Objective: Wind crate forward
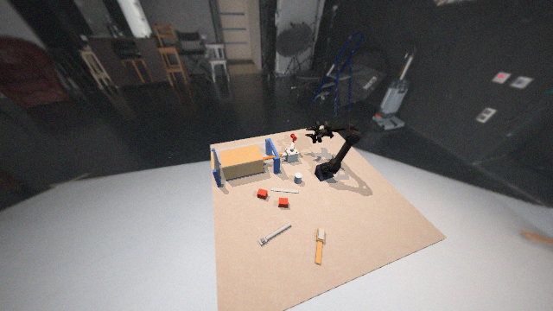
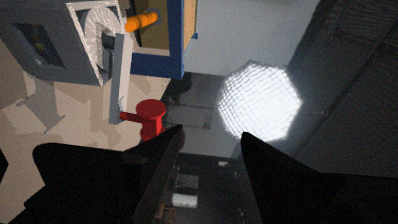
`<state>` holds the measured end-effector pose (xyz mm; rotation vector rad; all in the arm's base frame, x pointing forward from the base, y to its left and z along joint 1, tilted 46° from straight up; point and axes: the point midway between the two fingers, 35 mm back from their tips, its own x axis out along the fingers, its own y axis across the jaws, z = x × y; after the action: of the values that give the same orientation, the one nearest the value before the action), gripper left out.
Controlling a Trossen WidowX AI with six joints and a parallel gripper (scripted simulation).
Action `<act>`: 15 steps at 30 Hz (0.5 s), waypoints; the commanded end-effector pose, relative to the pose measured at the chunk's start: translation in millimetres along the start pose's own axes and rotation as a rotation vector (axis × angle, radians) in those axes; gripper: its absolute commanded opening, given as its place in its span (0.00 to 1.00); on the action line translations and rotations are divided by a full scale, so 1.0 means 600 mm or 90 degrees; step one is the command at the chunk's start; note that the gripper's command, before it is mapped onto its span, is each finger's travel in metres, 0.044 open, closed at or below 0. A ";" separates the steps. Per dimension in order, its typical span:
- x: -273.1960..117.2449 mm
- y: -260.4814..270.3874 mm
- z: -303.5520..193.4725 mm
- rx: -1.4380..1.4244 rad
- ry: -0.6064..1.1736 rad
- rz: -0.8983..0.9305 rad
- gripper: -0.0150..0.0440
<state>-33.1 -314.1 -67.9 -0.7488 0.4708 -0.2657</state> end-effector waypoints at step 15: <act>0.001 0.002 -0.001 0.010 -0.001 0.004 0.71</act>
<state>-33.1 -313.6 -68.6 -0.7457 0.4700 -0.2670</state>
